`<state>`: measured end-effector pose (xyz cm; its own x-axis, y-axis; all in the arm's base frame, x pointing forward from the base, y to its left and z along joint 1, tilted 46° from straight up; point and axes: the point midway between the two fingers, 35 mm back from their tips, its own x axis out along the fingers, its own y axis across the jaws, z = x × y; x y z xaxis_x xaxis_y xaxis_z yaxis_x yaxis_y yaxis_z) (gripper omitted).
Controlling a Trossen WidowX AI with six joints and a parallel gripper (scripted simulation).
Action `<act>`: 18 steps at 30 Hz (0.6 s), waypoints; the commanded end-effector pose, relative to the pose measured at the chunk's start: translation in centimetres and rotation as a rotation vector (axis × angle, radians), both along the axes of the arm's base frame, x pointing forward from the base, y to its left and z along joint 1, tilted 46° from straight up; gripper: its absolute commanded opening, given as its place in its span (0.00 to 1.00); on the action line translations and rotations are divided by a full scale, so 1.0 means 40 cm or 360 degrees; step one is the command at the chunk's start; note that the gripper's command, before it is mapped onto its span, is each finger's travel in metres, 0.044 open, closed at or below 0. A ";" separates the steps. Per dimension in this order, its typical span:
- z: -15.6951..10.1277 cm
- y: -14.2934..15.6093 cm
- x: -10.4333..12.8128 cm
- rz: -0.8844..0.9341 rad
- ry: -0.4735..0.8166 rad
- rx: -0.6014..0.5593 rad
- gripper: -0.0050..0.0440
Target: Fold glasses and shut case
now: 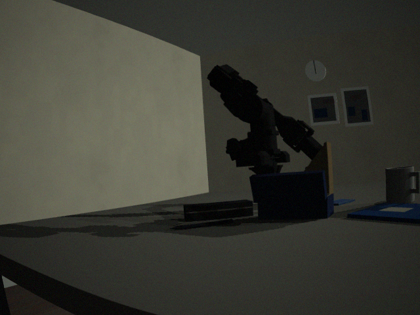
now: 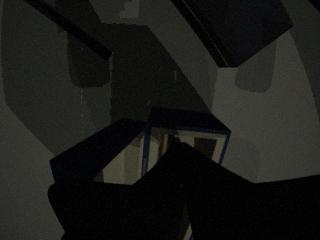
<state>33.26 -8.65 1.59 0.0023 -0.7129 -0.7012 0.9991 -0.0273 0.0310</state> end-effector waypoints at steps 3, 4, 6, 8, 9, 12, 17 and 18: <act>0.014 -0.007 0.003 0.0002 -0.0019 -0.0005 0.10; 0.015 -0.008 0.003 0.0002 -0.0019 -0.0005 0.10; 0.018 -0.010 0.003 0.0002 -0.0019 -0.0005 0.10; 0.020 -0.013 0.002 0.0002 -0.0019 -0.0005 0.10; 0.021 -0.013 0.002 0.0002 -0.0019 -0.0005 0.10; 0.023 -0.015 0.002 0.0002 -0.0019 -0.0005 0.10; 0.028 -0.020 0.001 0.0002 -0.0019 -0.0005 0.10; 0.029 -0.021 0.001 0.0002 -0.0019 -0.0005 0.10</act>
